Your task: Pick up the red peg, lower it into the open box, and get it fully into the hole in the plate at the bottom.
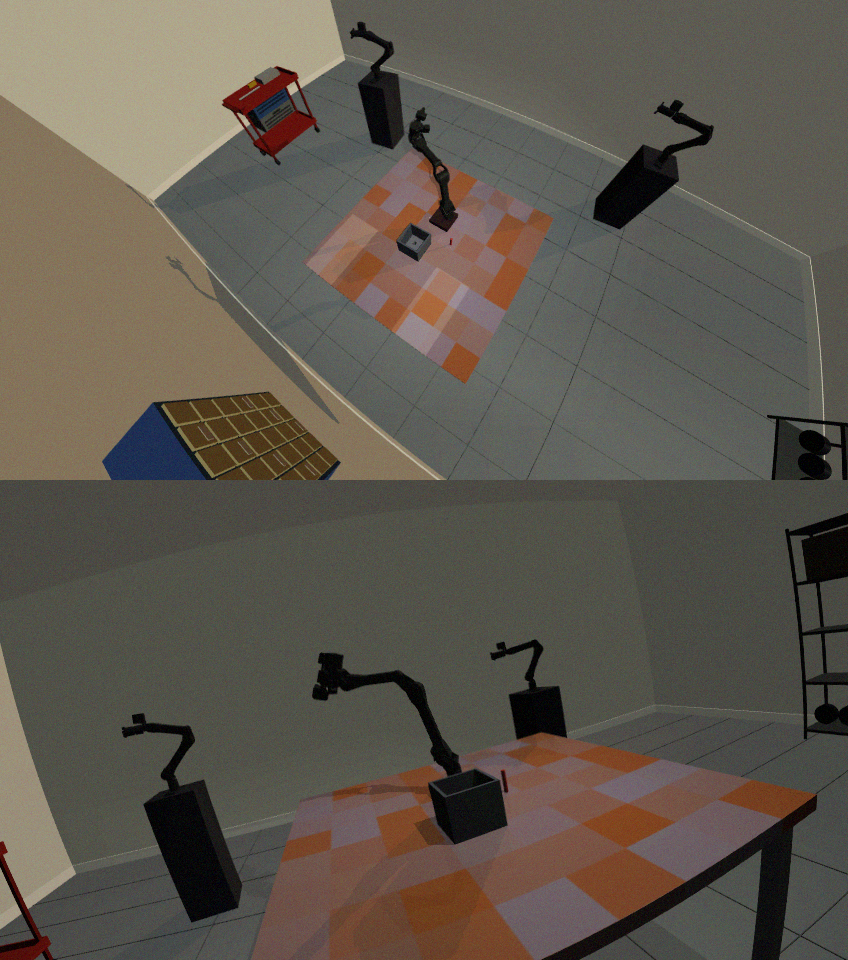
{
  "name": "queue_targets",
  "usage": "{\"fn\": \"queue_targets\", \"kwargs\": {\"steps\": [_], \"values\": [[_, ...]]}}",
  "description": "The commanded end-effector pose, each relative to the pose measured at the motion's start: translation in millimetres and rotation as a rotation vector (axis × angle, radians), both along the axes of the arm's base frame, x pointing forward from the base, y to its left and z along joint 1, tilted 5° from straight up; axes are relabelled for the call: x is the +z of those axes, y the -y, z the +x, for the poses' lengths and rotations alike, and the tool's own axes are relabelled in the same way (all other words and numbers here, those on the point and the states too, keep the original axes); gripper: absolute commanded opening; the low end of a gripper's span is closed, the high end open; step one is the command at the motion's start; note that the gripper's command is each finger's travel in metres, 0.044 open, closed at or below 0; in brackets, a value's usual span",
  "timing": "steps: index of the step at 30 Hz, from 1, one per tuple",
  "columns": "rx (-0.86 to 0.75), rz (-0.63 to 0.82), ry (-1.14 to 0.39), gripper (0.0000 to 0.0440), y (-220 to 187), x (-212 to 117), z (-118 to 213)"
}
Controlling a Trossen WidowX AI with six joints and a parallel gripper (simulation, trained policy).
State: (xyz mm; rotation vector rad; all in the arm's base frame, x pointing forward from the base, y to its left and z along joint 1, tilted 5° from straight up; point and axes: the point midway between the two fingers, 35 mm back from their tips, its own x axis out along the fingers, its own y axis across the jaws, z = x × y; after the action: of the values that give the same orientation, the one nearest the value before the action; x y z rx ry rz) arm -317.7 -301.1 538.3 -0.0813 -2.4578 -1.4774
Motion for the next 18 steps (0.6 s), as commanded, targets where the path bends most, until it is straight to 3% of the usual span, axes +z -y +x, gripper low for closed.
{"fn": "queue_targets", "kwargs": {"steps": [1,18], "values": [[0.076,-0.004,-0.003,0.044,11,10,21],[0.443,0.002,0.016,0.044,54,32,128]]}}
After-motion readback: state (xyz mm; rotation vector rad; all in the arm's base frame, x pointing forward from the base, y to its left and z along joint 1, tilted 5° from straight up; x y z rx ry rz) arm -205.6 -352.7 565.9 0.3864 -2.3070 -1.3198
